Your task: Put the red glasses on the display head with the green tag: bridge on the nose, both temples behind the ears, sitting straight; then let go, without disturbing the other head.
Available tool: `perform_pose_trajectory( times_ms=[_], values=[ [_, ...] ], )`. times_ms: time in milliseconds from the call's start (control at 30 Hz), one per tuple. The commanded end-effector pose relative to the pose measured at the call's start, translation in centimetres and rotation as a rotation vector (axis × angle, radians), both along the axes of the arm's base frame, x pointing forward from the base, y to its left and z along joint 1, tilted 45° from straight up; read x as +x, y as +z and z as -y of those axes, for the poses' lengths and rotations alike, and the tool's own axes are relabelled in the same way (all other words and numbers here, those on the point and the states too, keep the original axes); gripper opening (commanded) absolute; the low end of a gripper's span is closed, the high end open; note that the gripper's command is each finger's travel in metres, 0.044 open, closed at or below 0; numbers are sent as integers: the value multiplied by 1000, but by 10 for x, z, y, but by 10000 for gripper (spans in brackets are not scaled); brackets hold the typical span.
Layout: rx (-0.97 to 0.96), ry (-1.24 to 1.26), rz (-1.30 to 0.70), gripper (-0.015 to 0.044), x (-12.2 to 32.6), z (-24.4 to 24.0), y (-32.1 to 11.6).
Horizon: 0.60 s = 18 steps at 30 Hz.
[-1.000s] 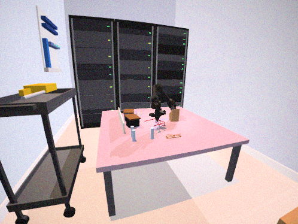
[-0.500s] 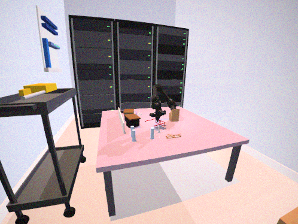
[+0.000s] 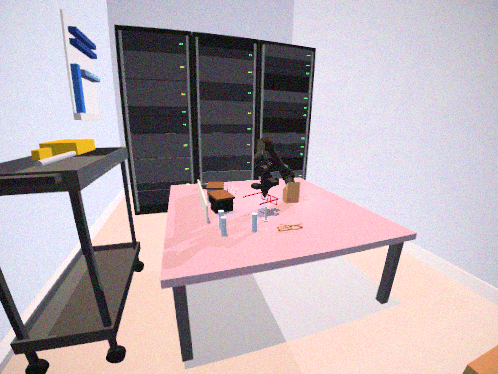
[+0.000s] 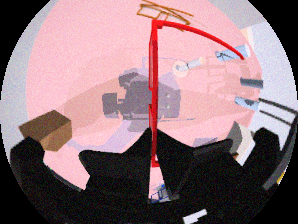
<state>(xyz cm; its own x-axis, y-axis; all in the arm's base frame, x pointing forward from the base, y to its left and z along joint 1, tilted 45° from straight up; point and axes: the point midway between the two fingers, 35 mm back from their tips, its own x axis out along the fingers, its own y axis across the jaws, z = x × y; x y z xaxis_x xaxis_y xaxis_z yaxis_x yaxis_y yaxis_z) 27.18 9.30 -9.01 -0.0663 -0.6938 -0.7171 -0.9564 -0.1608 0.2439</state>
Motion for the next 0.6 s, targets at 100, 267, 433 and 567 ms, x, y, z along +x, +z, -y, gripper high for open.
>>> perform_pose_trajectory(
  times_ms=[100,267,433,567],
  values=[
    [9,-18,27,0,3,-13,13],
    [1,-134,138,0,6,-4,24],
    [-10,-285,282,0,9,8,37],
    [-19,-406,398,0,10,18,48]
  ],
)
